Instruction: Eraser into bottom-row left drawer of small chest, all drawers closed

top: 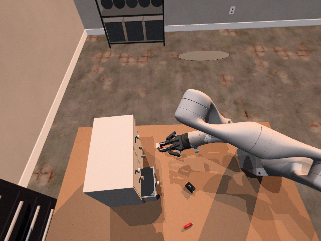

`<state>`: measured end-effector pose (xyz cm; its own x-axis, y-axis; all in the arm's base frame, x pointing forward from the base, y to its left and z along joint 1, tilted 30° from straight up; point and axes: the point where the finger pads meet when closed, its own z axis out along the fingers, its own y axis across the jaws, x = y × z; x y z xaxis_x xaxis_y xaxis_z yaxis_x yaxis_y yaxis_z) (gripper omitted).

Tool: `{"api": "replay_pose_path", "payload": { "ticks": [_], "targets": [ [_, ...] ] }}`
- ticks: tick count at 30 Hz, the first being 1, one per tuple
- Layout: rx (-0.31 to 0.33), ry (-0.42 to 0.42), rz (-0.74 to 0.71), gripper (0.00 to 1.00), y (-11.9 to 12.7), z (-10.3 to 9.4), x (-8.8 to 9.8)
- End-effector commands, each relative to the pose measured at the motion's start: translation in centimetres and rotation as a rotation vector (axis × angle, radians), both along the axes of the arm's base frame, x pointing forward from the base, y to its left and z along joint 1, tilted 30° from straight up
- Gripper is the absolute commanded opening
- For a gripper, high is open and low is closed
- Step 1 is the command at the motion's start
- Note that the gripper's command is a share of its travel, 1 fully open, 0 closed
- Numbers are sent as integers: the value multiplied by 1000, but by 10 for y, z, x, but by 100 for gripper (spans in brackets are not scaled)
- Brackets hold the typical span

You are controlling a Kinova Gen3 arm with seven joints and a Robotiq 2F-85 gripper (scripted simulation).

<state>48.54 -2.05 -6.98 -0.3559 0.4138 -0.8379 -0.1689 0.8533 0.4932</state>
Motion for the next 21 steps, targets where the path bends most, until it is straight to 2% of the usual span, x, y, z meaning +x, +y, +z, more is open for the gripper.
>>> {"api": "replay_pose_path", "payload": {
  "ticks": [1, 21],
  "targets": [
    [0, -5, 5, 19, 6, 5, 4],
    [-1, -5, 5, 19, 40, 24, 19]
  ]
}}
